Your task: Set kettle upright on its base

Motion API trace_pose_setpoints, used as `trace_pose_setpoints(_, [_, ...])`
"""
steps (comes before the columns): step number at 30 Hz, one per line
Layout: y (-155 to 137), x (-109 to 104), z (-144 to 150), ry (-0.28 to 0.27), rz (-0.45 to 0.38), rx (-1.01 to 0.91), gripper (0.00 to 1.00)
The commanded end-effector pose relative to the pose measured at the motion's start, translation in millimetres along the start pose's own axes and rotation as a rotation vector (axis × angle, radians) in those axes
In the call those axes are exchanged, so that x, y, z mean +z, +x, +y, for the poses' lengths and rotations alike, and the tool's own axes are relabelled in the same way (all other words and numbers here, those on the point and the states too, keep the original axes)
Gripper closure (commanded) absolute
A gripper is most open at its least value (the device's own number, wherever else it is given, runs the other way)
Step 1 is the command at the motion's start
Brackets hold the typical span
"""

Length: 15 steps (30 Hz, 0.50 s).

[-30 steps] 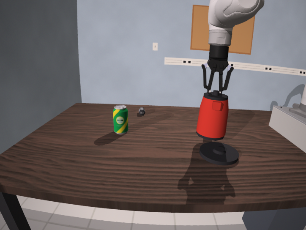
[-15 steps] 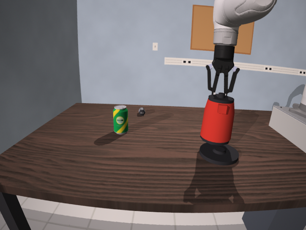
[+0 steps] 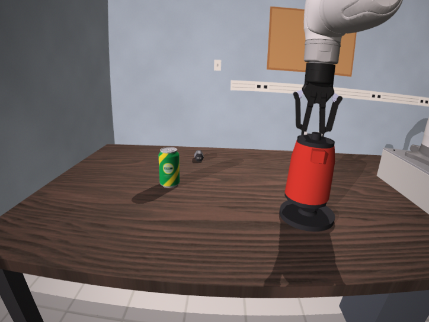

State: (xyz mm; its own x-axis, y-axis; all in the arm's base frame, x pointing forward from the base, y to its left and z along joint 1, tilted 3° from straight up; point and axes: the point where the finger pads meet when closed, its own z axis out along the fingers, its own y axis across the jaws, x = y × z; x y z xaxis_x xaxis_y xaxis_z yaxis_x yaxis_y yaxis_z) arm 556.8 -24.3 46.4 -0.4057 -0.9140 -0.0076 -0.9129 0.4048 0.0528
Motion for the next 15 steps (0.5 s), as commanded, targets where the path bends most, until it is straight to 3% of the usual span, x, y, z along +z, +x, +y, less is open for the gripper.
trace_pose_setpoints(1, [-4.1, -0.7, 1.3, 0.001, -0.001, 0.000, 0.90])
trace_pose_setpoints(15, [-14.1, -0.7, 6.0, 0.001, -0.001, 0.000, 0.90])
